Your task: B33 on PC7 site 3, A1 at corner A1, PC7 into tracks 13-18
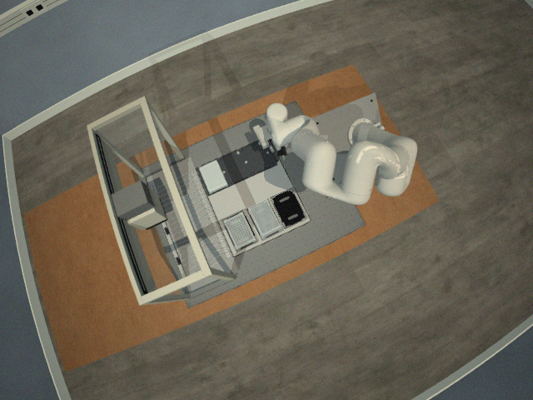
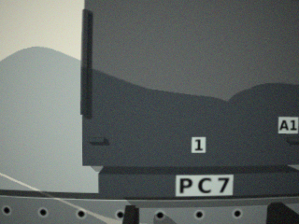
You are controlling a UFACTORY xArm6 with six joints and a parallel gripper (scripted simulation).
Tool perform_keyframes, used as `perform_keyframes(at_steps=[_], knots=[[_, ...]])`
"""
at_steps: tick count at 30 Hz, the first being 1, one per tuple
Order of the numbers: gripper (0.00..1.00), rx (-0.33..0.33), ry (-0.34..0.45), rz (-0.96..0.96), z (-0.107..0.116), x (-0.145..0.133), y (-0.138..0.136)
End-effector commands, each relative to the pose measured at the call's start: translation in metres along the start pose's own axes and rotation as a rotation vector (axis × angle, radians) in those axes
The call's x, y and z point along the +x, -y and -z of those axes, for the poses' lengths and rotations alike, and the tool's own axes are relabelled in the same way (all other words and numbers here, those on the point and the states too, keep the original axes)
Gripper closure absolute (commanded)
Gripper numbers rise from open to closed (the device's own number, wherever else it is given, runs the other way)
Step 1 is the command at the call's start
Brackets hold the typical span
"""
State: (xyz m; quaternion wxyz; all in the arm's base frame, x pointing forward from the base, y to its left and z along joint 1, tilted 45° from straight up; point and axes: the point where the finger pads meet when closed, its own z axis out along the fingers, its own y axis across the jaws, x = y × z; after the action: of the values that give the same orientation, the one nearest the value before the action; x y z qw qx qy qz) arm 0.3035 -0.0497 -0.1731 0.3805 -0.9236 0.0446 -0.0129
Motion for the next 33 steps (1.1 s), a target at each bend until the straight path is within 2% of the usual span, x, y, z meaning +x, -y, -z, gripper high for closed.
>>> perform_keyframes(at_steps=[1,33], knots=[[0.18,-0.002,-0.003,0.001,-0.001,0.001,-0.001],[0.18,-0.002,-0.003,0.001,-0.016,0.001,-0.001]])
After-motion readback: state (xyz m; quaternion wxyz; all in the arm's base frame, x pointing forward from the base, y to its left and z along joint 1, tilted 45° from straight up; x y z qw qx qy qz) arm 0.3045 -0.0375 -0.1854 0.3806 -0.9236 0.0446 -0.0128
